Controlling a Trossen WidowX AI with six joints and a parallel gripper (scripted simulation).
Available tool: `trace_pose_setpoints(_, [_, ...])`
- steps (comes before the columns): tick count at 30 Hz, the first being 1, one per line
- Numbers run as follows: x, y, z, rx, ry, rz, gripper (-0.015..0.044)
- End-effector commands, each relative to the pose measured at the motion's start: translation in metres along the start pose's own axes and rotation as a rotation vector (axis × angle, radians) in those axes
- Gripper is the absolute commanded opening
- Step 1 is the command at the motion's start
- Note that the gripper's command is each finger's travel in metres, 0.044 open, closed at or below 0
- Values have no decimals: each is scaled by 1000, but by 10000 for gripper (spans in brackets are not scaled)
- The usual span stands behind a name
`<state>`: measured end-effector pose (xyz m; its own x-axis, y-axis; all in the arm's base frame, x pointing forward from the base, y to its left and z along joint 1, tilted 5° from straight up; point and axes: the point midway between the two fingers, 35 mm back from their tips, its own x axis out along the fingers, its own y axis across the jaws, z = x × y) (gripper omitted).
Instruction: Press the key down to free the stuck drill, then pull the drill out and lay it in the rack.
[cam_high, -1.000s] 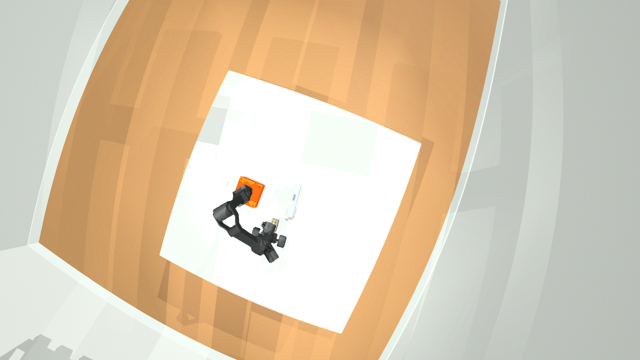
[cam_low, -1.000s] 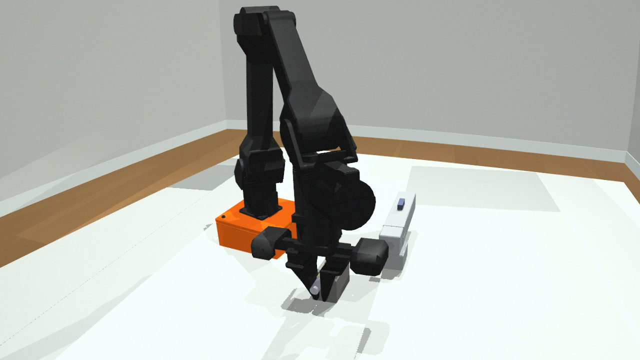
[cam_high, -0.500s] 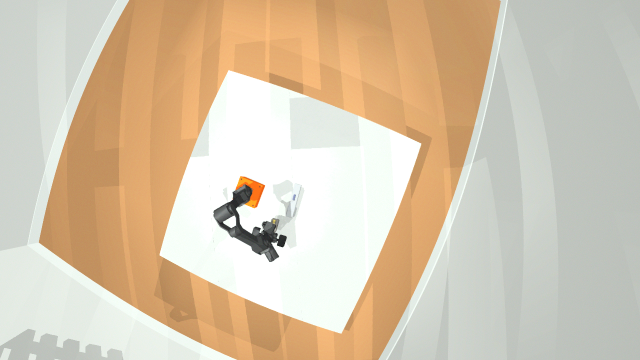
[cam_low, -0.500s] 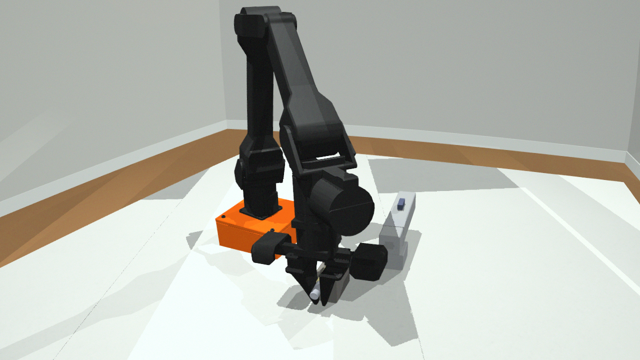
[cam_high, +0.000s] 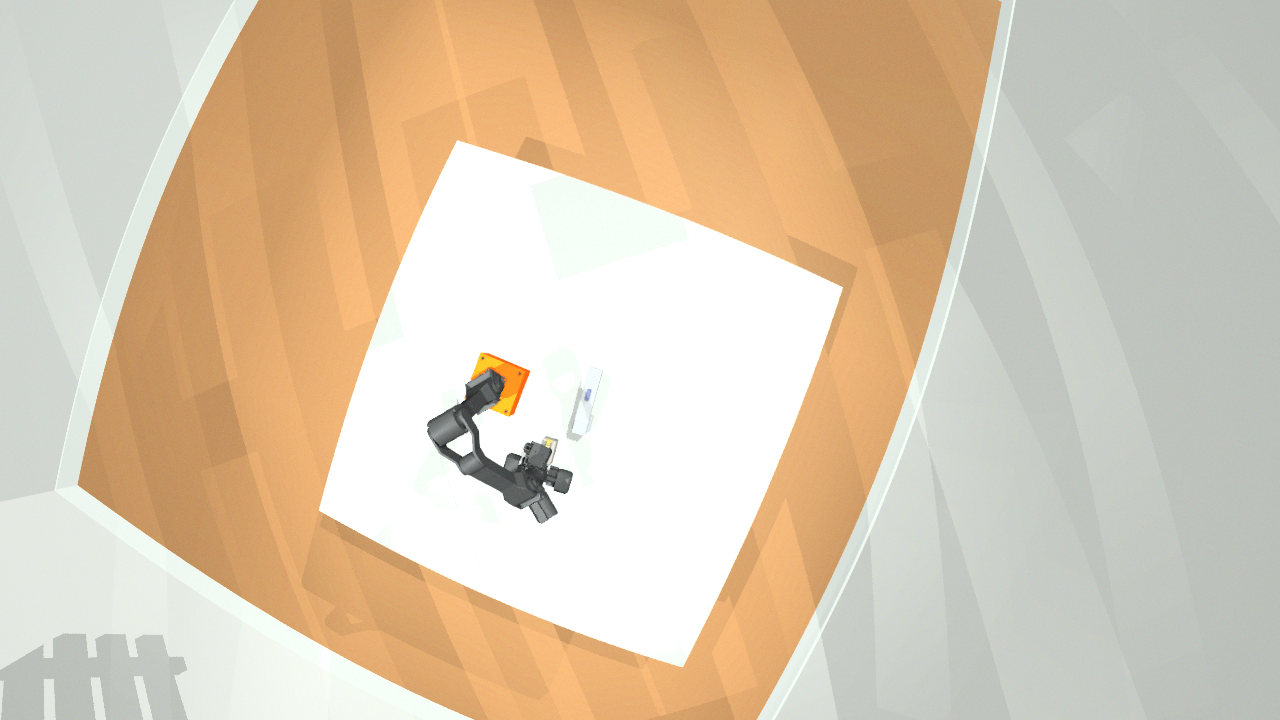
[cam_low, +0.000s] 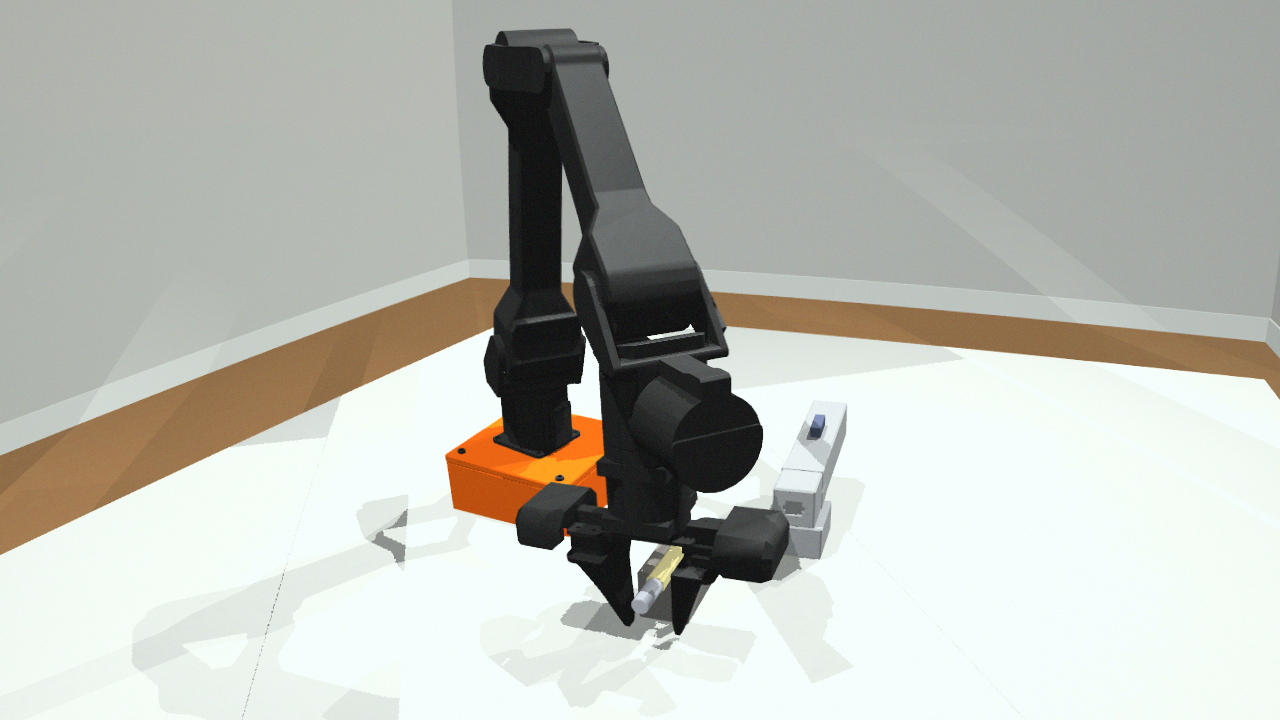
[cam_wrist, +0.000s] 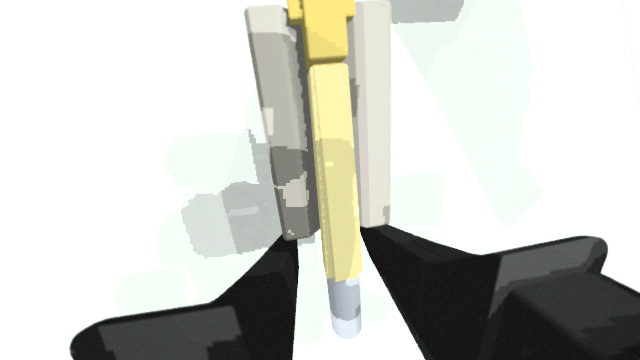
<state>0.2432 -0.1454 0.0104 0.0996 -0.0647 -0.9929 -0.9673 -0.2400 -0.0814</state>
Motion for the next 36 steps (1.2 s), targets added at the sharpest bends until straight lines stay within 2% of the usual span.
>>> trace_pose_setpoints(1, [0,0,0,0,0,0,289])
trace_pose_setpoints(7, [0,0,0,0,0,0,440])
trace_pose_setpoints(30, [-80,-1,-2,-8,-15,3,440])
trace_pose_setpoints(36, [-68,-40,-1,296,100,-39,440])
